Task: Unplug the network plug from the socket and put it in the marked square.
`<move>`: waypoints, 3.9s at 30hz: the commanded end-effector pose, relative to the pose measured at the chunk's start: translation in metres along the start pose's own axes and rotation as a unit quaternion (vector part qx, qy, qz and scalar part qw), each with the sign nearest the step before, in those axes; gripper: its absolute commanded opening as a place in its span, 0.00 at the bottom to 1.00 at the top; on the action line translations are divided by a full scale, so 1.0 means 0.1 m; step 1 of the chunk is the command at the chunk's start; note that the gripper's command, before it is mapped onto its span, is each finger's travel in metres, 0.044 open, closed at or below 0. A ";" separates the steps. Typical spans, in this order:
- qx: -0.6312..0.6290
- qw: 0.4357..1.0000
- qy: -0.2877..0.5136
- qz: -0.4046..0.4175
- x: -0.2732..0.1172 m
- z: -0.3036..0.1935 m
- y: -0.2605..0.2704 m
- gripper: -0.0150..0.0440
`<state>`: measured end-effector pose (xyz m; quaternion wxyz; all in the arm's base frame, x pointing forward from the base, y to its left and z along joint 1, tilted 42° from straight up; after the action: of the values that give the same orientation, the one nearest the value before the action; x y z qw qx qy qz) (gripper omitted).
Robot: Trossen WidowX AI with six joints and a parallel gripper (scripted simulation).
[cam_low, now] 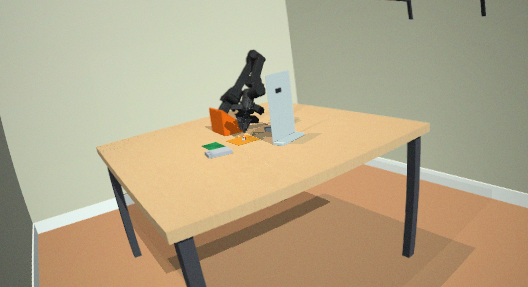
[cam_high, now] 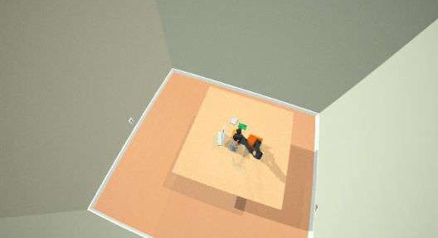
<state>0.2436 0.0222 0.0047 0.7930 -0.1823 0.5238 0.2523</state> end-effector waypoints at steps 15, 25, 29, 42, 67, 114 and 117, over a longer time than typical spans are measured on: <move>-0.002 1.000 -0.003 -0.001 -0.22 0.02 -0.17 0.52; -0.002 1.000 -0.002 -0.002 -0.35 0.02 -0.26 0.52; -0.002 1.000 -0.002 -0.002 -0.40 0.01 -0.30 0.52; -0.002 1.000 -0.002 -0.002 -0.59 -0.01 -0.40 0.52; -0.001 1.000 0.003 0.000 -1.03 -0.04 -0.73 0.52; -0.002 1.000 -0.001 -0.002 -1.56 -0.11 -1.04 1.00; -0.002 1.000 -0.001 -0.002 -1.56 -0.11 -1.04 1.00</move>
<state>0.2460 -0.1006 0.1471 0.7934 -0.1852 0.5236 0.2491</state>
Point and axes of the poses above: the point midway between the two fingers, 35 mm back from their tips, its own x axis out along the fingers, its own y axis across the jaws, z = x × y, the point moved 2 cm from there along -x, back along the fingers, and after that the axes turned 6 degrees about -x, right-handed, at the moved point
